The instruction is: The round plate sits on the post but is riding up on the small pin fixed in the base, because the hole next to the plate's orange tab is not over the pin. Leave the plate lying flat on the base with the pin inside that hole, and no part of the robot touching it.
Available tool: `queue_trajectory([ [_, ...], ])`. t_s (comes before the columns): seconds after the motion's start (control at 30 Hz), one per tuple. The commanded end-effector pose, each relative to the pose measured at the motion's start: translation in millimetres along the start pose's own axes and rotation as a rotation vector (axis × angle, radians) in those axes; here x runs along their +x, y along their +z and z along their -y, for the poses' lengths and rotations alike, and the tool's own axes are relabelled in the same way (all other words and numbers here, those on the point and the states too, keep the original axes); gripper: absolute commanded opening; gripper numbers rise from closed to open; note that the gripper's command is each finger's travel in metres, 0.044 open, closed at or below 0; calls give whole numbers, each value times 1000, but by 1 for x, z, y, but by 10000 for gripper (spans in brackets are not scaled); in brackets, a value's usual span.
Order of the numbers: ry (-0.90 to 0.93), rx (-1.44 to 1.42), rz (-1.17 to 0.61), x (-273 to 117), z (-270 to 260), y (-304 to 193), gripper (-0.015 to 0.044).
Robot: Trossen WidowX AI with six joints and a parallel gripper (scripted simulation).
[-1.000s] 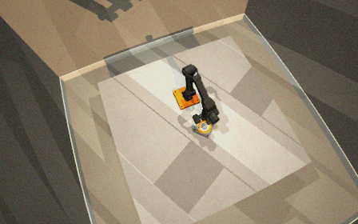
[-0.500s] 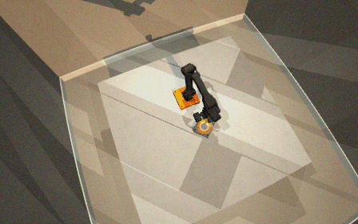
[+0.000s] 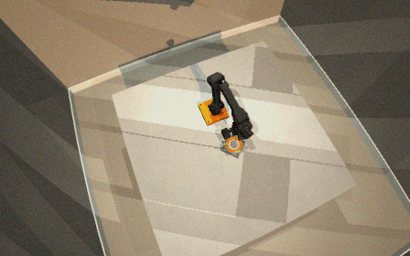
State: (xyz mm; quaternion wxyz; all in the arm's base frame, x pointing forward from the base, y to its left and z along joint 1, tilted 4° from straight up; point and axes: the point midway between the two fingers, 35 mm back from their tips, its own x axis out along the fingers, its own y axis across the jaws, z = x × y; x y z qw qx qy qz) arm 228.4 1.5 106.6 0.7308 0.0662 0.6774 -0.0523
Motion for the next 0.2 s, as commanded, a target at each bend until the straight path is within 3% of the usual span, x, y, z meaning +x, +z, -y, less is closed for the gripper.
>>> queue_trajectory([
  [0.0, 0, 0, 0, 0, 0, 0, 0],
  [0.17, 0, 0, 0, 0, 0, 0, 0],
])
